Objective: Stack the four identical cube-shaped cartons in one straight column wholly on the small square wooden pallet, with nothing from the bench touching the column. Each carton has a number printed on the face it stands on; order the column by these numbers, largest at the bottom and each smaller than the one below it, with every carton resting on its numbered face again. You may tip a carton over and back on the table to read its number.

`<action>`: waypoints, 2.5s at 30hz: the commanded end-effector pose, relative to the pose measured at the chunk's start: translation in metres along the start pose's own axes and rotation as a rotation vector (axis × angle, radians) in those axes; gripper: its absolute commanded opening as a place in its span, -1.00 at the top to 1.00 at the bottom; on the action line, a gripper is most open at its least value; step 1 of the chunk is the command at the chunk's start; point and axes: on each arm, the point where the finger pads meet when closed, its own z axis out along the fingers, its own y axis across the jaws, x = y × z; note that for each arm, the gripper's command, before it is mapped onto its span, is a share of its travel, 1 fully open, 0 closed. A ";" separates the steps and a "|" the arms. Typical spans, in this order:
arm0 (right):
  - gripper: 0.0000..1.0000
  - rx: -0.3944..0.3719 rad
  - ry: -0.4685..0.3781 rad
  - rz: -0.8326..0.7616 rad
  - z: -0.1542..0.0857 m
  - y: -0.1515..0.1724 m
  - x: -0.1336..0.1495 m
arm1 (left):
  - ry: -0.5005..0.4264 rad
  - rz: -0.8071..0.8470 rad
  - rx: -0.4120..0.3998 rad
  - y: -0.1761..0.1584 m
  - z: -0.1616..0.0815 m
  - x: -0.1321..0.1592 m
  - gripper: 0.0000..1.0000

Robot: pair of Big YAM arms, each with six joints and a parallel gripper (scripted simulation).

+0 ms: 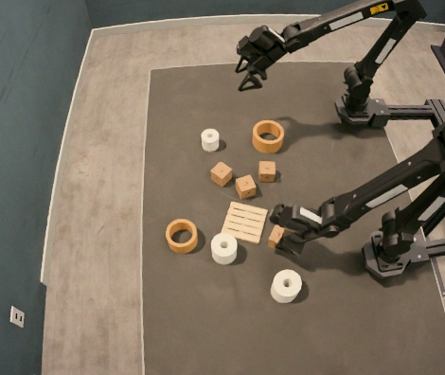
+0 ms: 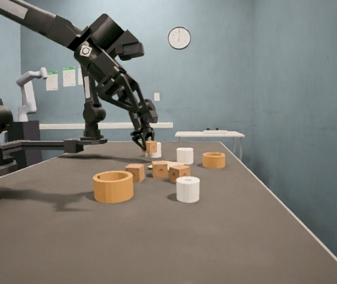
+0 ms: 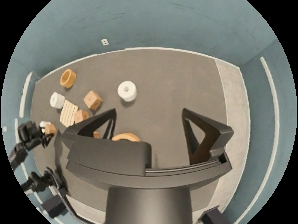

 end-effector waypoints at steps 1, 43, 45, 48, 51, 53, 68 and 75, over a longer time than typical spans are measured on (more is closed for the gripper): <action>-1.00 0.001 -0.041 0.002 -0.007 0.000 -0.025 | -0.047 -0.022 -0.009 -0.003 -0.022 -0.044 0.08; -1.00 0.001 -0.041 0.002 -0.007 0.000 -0.025 | -0.147 -0.424 0.288 -0.082 -0.216 -0.217 0.08; -1.00 0.001 -0.041 0.002 -0.007 0.000 -0.025 | -0.167 -0.504 0.367 -0.083 -0.216 -0.217 0.08; -1.00 0.001 -0.041 0.002 -0.007 0.000 -0.025 | -0.195 -0.622 0.482 -0.083 -0.216 -0.218 0.08; -1.00 0.001 -0.041 0.002 -0.007 0.000 -0.025 | -0.203 -0.660 0.521 -0.084 -0.216 -0.218 0.08; -1.00 0.001 -0.041 0.002 -0.007 0.000 -0.025 | -0.217 -0.730 0.582 -0.084 -0.216 -0.219 0.08; -1.00 0.001 -0.041 0.002 -0.007 0.000 -0.025 | -0.298 -0.914 0.863 -0.089 -0.218 -0.215 0.08; -1.00 0.001 -0.041 0.002 -0.007 0.000 -0.025 | -0.328 -0.878 0.868 -0.088 -0.223 -0.221 0.08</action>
